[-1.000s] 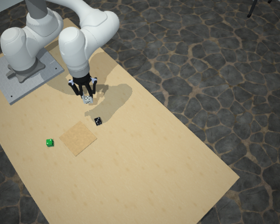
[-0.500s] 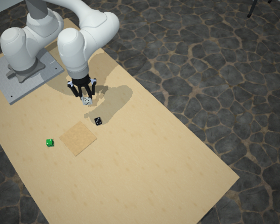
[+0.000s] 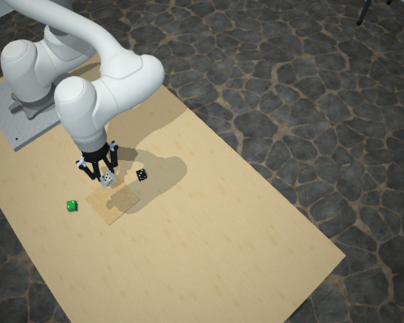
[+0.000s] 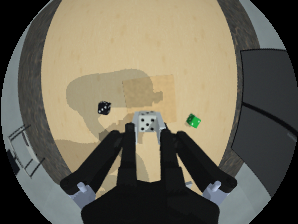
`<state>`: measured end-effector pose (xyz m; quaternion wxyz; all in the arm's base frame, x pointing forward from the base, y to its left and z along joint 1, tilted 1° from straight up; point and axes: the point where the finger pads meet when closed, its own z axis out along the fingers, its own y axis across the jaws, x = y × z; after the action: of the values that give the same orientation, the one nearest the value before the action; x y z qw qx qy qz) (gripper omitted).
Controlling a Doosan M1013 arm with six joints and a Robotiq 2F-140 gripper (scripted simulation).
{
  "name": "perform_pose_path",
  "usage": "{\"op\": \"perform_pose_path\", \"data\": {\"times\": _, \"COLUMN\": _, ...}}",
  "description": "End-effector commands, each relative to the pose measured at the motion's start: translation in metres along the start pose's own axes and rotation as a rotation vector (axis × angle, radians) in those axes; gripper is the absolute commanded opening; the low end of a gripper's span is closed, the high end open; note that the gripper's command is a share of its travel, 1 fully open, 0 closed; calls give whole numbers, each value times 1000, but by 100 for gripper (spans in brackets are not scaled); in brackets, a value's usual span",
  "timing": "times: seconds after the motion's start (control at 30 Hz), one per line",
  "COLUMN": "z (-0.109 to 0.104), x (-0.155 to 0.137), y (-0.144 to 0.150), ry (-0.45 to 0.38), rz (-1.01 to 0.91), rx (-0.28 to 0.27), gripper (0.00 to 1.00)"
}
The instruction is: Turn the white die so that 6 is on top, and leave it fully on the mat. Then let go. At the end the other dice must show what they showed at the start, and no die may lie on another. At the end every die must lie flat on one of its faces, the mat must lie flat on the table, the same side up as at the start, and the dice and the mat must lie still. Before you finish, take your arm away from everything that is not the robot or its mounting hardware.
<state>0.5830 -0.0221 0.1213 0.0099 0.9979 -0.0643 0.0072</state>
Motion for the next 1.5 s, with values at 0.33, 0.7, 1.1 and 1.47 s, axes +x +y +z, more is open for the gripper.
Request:
{"op": "perform_pose_path", "data": {"times": 0.33, "z": 0, "x": 9, "y": 14, "ry": -6, "rz": -65, "rx": 20, "gripper": 16}}
{"op": "perform_pose_path", "data": {"times": 0.7, "z": 11, "x": 9, "y": 14, "ry": -6, "rz": -66, "rx": 20, "gripper": 16}}
{"op": "perform_pose_path", "data": {"times": 1.1, "z": 61, "x": 9, "y": 13, "ry": -6, "rz": -66, "rx": 20, "gripper": 16}}
{"op": "perform_pose_path", "data": {"times": 1.47, "z": 92, "x": 8, "y": 12, "ry": -6, "rz": -66, "rx": 20, "gripper": 16}}
